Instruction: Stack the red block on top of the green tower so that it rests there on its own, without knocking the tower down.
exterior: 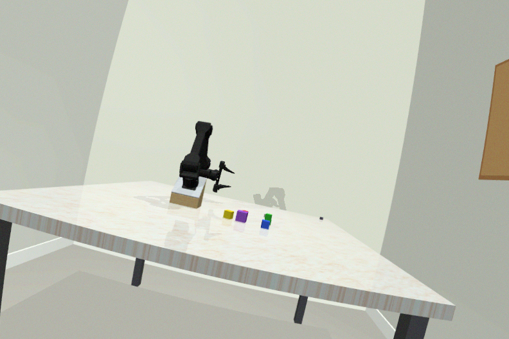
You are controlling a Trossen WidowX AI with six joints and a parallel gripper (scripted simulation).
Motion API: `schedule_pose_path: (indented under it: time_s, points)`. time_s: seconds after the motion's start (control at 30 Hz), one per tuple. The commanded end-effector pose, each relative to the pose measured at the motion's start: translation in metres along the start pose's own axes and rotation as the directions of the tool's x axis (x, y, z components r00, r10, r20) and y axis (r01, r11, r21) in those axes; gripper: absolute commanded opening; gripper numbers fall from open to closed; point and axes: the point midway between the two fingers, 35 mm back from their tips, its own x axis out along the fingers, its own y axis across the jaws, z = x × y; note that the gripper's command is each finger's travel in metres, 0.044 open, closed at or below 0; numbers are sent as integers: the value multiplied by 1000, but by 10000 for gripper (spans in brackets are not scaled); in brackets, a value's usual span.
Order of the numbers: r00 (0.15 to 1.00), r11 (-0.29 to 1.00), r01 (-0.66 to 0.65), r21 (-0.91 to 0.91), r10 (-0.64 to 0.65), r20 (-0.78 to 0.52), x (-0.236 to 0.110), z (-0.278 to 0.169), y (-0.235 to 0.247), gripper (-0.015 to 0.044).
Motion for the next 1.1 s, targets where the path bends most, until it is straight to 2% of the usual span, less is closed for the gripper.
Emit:
schedule_pose_path:
  time_s: [0.0, 0.03, 0.33, 0.43, 0.6, 0.8, 1.07]
  points:
    - [1000, 1000, -5, 5, 5, -1, 1, 0, 0, 426]
    - [1000, 1000, -20, 18, 20, -3, 4, 0, -1, 440]
    - [975, 946, -201, 253, 217, -38, 44, -15, -9, 440]
    - [950, 890, -273, 365, 308, -40, 57, -24, -10, 440]
    - [893, 769, -321, 554, 440, -94, 85, -54, -15, 440]
    - [801, 575, -275, 770, 580, -148, 112, -96, -17, 440]
    - [639, 316, -85, 945, 745, -192, 134, -159, -15, 440]
